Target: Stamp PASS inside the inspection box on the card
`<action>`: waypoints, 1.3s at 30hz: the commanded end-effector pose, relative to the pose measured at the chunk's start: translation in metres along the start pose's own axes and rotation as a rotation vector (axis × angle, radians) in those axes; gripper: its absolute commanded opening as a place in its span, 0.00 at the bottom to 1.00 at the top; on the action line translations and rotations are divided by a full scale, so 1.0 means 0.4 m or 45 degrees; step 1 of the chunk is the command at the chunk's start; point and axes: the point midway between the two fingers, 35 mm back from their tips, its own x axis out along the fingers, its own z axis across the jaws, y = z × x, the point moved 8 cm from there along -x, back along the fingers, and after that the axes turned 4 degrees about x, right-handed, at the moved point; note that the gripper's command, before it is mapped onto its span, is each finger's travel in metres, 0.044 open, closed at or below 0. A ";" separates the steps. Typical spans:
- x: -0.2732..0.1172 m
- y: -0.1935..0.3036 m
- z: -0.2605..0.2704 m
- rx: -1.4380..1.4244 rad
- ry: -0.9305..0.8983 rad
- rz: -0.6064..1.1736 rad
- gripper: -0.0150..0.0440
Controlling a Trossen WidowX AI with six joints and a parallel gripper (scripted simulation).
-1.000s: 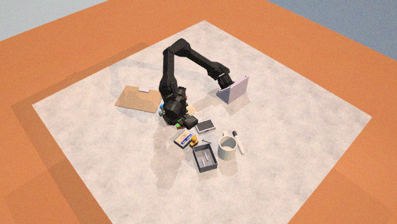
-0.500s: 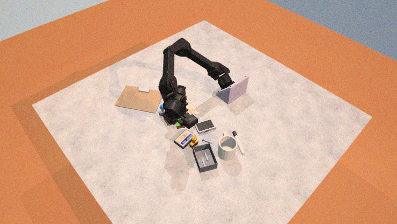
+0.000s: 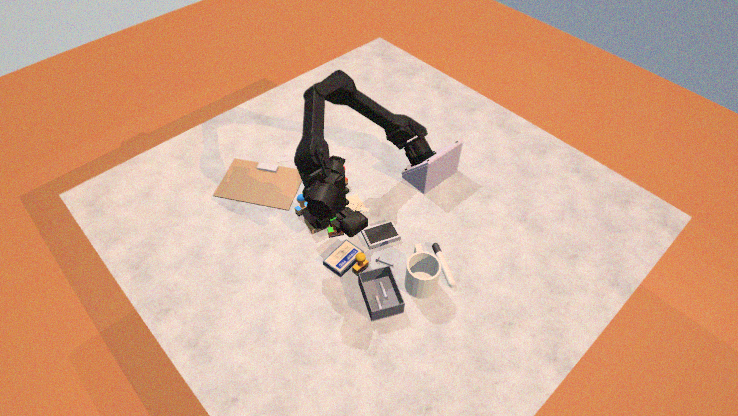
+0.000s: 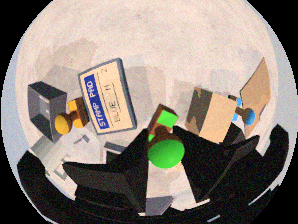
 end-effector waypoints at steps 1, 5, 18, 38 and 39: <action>-0.006 0.000 0.000 0.008 -0.005 0.002 0.25; -0.011 0.000 0.000 0.008 -0.006 0.002 0.25; -0.027 0.000 0.000 0.008 -0.008 0.001 0.25; -0.051 0.001 -0.001 0.008 -0.012 0.000 0.25; -0.053 0.001 -0.001 0.008 -0.013 0.000 0.25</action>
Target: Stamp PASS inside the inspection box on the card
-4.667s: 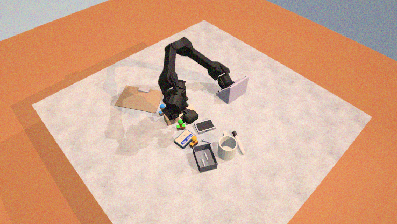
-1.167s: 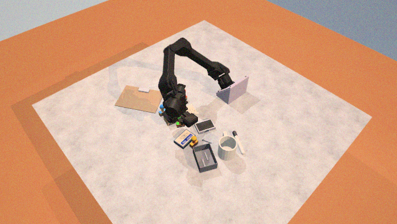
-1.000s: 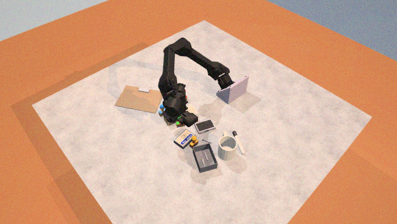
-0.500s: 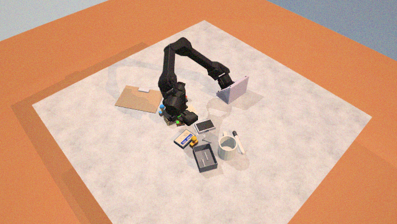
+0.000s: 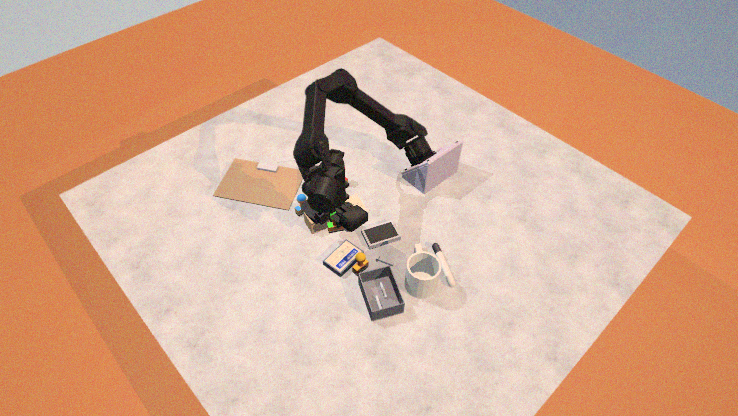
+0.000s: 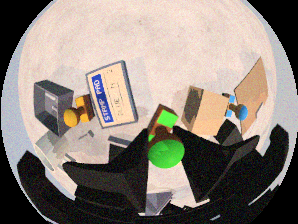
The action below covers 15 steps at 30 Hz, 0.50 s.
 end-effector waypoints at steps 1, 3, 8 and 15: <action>-0.006 0.000 0.000 0.008 -0.004 0.002 0.25; -0.008 0.000 0.000 0.008 -0.005 0.002 0.25; -0.014 0.001 -0.001 0.008 -0.006 0.002 0.25; -0.023 0.001 -0.001 0.008 -0.007 0.002 0.25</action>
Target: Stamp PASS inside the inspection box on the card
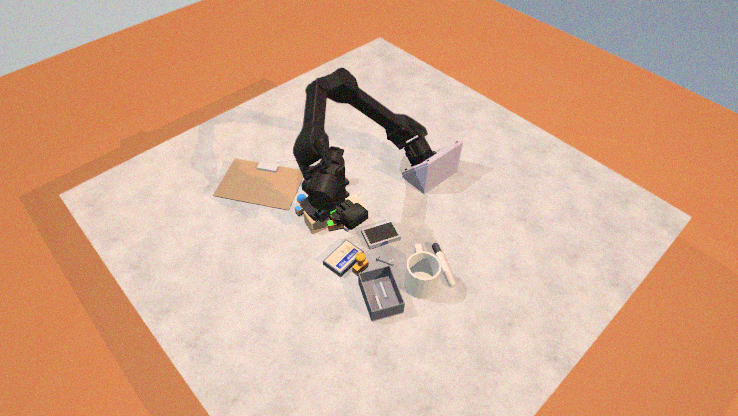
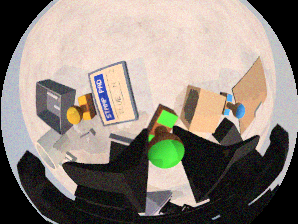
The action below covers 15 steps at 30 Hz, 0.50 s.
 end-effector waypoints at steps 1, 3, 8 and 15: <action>-0.006 0.000 0.000 0.008 -0.004 0.002 0.25; -0.008 0.001 -0.001 0.008 -0.005 0.002 0.25; -0.014 0.001 -0.001 0.008 -0.006 0.002 0.25; -0.023 0.002 -0.001 0.008 -0.007 0.002 0.25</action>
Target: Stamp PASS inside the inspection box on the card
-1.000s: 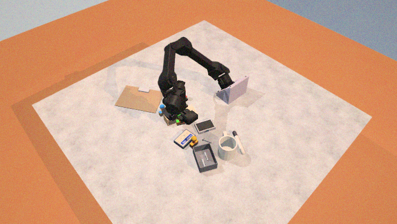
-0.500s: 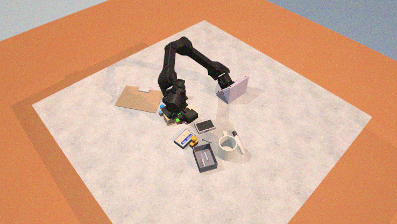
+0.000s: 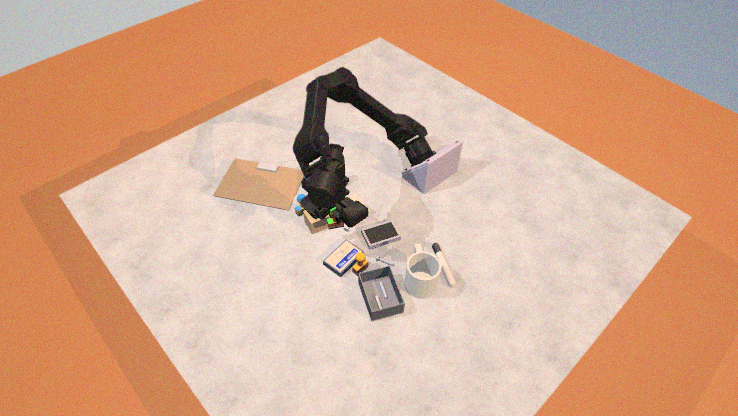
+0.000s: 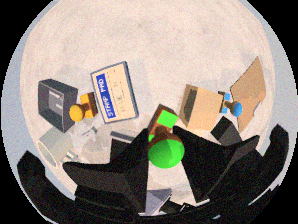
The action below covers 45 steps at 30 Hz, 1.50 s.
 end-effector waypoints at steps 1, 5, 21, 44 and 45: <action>-0.006 0.000 -0.001 0.008 -0.004 0.003 0.25; -0.011 0.001 -0.001 0.008 -0.005 0.002 0.25; -0.030 0.062 0.053 0.005 -0.016 0.002 0.25; -0.021 0.247 0.166 0.003 -0.014 0.005 0.25; -0.020 0.247 0.166 0.003 -0.014 0.005 0.25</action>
